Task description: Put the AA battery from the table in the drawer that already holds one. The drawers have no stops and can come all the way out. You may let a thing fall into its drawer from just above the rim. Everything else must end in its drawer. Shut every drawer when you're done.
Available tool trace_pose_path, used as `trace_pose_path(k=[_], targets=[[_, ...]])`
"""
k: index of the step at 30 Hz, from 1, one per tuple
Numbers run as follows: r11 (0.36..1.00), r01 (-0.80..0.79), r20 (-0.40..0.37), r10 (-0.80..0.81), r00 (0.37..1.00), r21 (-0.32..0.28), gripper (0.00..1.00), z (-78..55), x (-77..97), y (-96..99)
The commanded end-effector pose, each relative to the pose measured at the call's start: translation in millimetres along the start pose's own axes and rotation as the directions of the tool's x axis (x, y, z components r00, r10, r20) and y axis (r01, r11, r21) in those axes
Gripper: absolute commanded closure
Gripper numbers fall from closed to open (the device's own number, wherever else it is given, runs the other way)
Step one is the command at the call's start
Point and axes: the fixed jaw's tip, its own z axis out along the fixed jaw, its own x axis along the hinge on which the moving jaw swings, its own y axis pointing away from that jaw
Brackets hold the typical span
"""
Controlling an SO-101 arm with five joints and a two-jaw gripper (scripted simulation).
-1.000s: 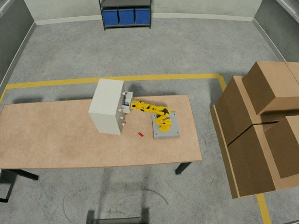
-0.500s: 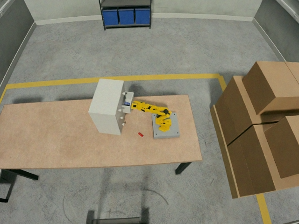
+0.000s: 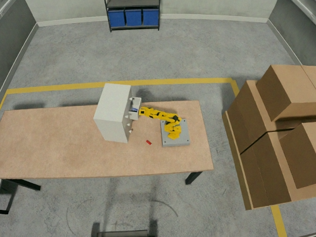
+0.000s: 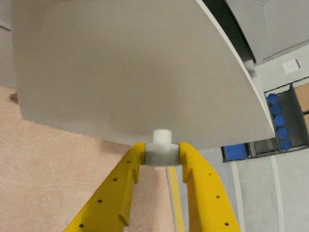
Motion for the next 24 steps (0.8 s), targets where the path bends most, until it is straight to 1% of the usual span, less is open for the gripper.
trace_pose_path(k=[1, 11, 24], targets=[[1.000, -0.002, -0.008, 0.002, 1.000, 0.010, 1.00, -3.4, 3.1, -1.9], [1.000, -0.004, -0.012, 0.004, 1.000, 0.014, 1.00, -6.3, 4.9, -2.1], [1.000, -0.004, -0.013, 0.005, 1.000, 0.015, 1.00, -6.8, 5.2, -2.1]])
